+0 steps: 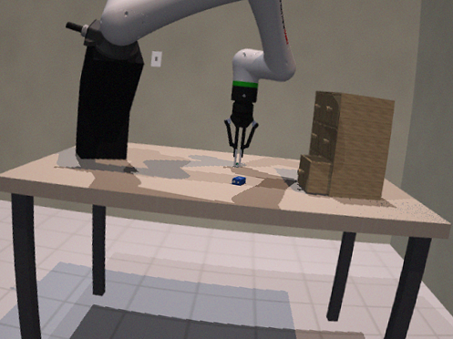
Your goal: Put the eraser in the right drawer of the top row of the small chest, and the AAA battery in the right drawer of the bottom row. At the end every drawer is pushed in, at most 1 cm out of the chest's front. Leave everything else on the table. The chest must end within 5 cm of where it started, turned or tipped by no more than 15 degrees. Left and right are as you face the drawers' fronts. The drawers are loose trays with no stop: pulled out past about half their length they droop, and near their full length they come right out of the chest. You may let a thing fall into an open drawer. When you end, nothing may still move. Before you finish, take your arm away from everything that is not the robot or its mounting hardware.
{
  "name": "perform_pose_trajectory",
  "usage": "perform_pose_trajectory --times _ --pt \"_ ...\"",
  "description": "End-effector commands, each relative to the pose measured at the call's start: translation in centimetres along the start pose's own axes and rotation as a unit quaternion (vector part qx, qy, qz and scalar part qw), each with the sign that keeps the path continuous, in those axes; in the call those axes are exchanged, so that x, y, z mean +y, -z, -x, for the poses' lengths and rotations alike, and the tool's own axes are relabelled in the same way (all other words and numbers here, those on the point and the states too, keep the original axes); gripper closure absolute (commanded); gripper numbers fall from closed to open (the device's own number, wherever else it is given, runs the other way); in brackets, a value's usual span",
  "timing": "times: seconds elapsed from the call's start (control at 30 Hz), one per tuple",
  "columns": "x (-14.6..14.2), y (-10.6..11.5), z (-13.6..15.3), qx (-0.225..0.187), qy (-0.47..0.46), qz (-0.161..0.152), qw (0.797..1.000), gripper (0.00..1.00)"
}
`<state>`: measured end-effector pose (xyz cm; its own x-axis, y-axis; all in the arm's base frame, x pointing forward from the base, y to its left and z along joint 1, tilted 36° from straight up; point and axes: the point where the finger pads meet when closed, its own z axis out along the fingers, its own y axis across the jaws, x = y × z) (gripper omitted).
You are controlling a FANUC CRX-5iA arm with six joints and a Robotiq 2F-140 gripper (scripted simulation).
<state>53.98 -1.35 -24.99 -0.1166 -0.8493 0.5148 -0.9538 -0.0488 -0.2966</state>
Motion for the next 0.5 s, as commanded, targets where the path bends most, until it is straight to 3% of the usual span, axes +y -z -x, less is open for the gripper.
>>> perform_pose_trajectory --times 0.0,0.1,0.3,0.47 --pt "0.0 0.2 0.0 0.0 0.0 0.0 1.0 0.97" --pt "0.0 2.1 0.0 0.0 0.0 0.0 1.0 0.97" --pt "0.0 8.7 0.0 0.0 0.0 0.0 1.0 0.97" --pt "0.0 10.0 0.0 0.0 0.0 0.0 1.0 0.97"
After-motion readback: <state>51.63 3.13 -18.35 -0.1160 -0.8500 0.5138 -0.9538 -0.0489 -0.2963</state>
